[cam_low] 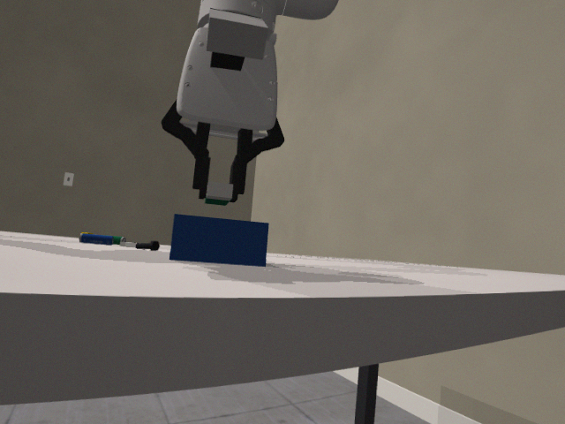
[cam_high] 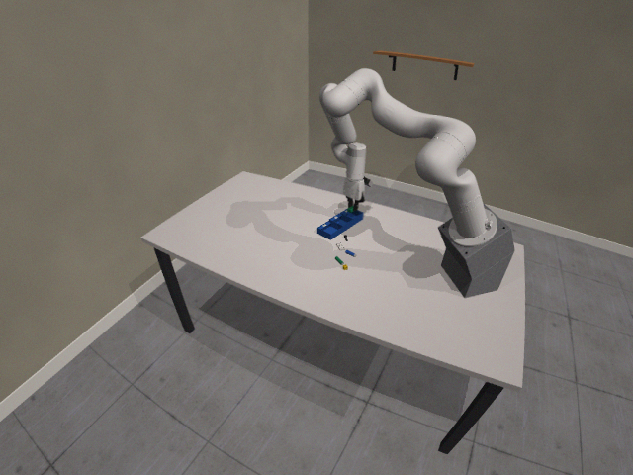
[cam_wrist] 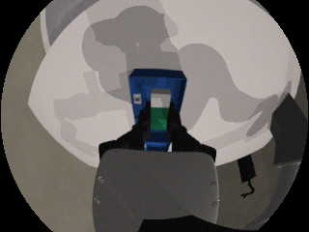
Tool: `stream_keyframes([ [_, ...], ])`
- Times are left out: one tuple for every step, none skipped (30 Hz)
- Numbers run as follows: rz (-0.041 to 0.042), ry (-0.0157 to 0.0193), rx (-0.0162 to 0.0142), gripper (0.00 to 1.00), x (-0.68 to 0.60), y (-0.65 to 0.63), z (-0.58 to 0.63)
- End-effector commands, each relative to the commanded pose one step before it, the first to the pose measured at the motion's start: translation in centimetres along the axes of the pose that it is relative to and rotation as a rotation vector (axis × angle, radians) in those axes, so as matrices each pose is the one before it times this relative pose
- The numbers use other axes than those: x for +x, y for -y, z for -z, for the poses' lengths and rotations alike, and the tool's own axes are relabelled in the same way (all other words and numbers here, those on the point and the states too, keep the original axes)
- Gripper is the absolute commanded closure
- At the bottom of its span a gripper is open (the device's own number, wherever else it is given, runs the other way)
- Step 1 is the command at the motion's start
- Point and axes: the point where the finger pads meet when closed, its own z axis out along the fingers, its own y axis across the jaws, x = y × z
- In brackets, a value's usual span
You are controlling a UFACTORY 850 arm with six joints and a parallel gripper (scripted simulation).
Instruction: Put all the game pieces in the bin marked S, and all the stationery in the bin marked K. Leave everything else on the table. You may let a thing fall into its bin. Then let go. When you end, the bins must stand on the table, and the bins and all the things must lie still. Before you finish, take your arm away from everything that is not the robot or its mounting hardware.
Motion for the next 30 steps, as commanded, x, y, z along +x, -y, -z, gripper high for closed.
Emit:
stream_keyframes([
  [0.00042,-0.00044,0.00162,1.00,-0.050,-0.055,-0.331],
  [0.00000,0.00000,0.00000,1.00,0.000,0.000,-0.200],
  [0.00000,0.00000,0.00000,1.00,0.000,0.000,-0.200],
  [0.00000,0.00000,0.00000,1.00,0.000,0.000,-0.200],
  [0.00000,0.00000,0.00000,1.00,0.000,0.000,-0.200],
  [0.00000,0.00000,0.00000,1.00,0.000,0.000,0.000],
  [0.00000,0.00000,0.00000,1.00,0.000,0.000,0.000],
  [0.00000,0.00000,0.00000,1.00,0.000,-0.001,-0.200],
  [0.00000,0.00000,0.00000,1.00,0.000,0.000,-0.200],
  [0.00000,0.00000,0.00000,1.00,0.000,0.000,-0.200],
  [0.00000,0.00000,0.00000,1.00,0.000,0.000,-0.200],
  [0.00000,0.00000,0.00000,1.00,0.000,0.000,-0.200],
  [0.00000,0.00000,0.00000,1.00,0.000,0.000,-0.200],
  [0.00000,0.00000,0.00000,1.00,0.000,0.000,-0.200],
  [0.00000,0.00000,0.00000,1.00,0.000,0.000,-0.200],
  [0.00000,0.00000,0.00000,1.00,0.000,0.000,-0.200],
  [0.00000,0.00000,0.00000,1.00,0.000,0.000,-0.200],
  [0.00000,0.00000,0.00000,1.00,0.000,0.000,-0.200],
  [0.00000,0.00000,0.00000,1.00,0.000,0.000,-0.200],
  [0.00000,0.00000,0.00000,1.00,0.000,0.000,-0.200],
  [0.00000,0.00000,0.00000,1.00,0.000,0.000,-0.200],
  [0.00000,0.00000,0.00000,1.00,0.000,0.000,-0.200],
  [0.00000,0.00000,0.00000,1.00,0.000,0.000,0.000],
  [0.00000,0.00000,0.00000,1.00,0.000,0.000,0.000],
  [0.00000,0.00000,0.00000,1.00,0.000,0.000,-0.200],
  [0.00000,0.00000,0.00000,1.00,-0.007,-0.015,-0.040],
  [0.00000,0.00000,0.00000,1.00,-0.007,-0.016,0.000],
  [0.00000,0.00000,0.00000,1.00,-0.007,-0.017,0.000],
  [0.00000,0.00000,0.00000,1.00,-0.007,-0.017,0.000],
  [-0.00001,0.00000,-0.00006,1.00,-0.006,-0.009,0.005],
])
